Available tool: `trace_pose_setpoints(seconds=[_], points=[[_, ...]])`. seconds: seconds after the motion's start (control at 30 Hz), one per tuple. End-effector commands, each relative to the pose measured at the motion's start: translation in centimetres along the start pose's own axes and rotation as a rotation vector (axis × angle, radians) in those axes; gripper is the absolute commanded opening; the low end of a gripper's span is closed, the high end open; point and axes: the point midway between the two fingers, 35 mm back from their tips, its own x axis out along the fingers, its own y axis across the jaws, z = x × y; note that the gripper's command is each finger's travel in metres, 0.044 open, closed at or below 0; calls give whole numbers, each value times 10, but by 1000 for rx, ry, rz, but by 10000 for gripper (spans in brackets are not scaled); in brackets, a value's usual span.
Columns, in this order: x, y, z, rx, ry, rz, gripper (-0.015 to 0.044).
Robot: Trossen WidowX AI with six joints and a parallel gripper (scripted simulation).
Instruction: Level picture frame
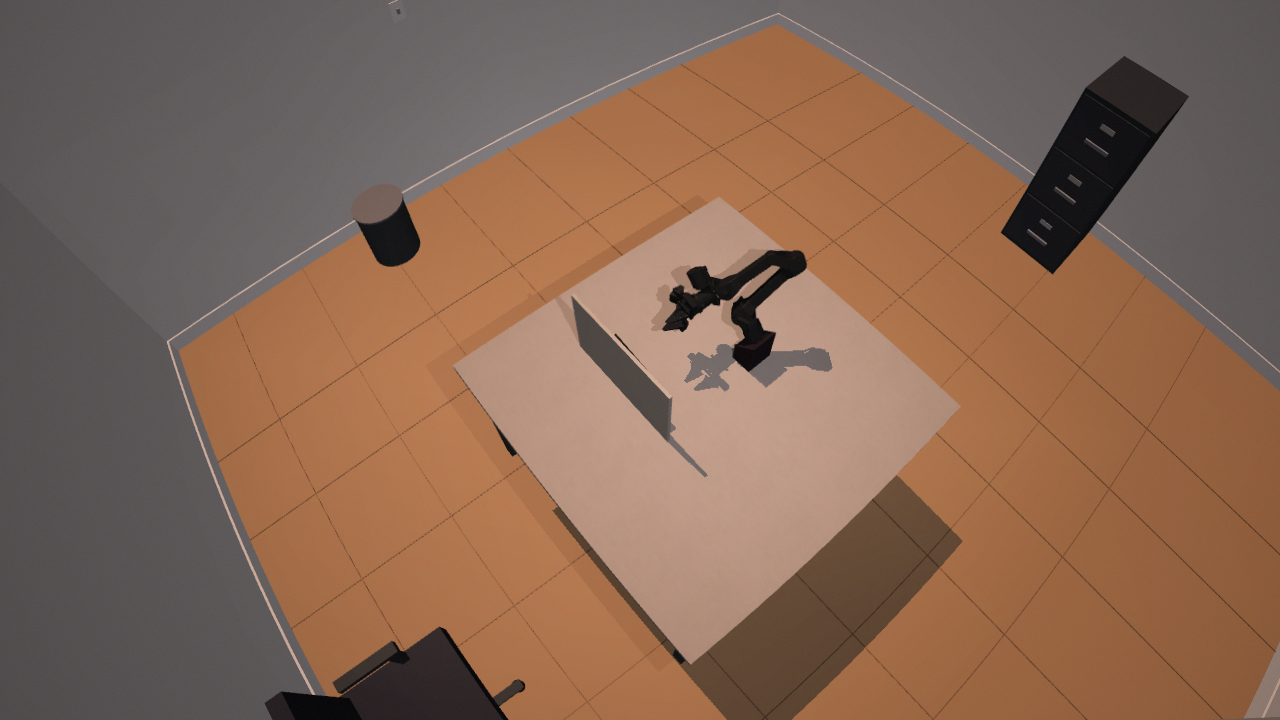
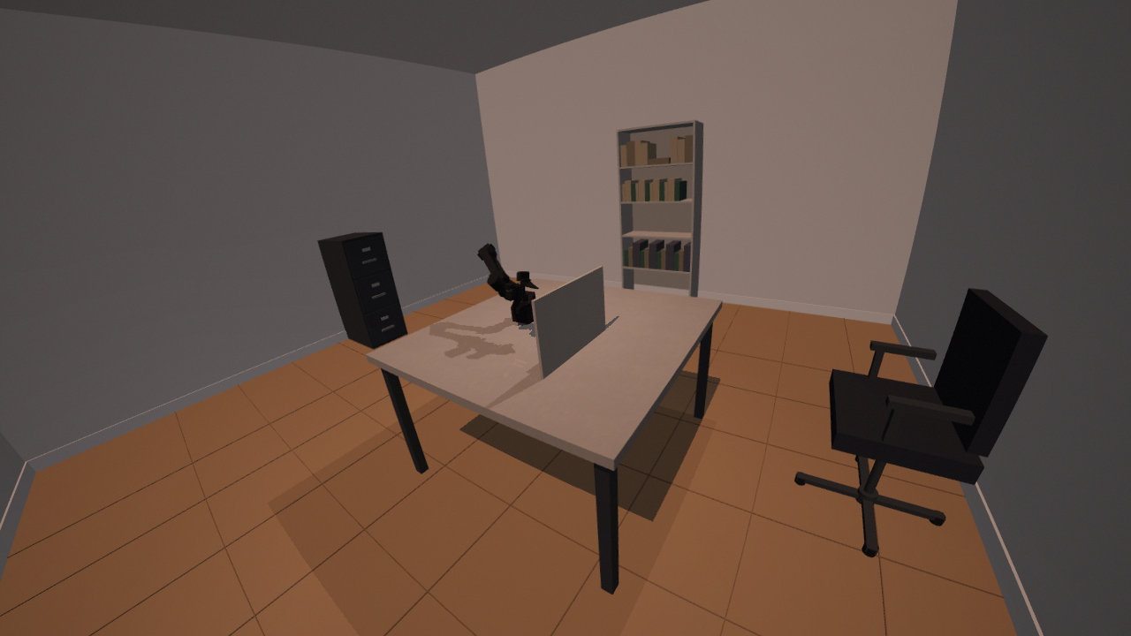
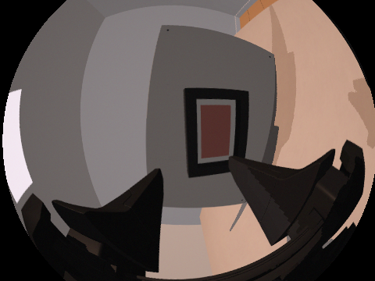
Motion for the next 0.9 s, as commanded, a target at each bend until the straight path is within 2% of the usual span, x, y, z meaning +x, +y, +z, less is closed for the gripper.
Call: trace_pose_setpoints(seconds=[0.0, 0.13, 0.63, 0.87], points=[[17, -7, -7, 48, -6, -6, 260], [33, -11, -17, 92, -13, -9, 260], [38, -10, -19, 94, -13, -9, 260], [75, -9, -13, 95, -15, -8, 260]])
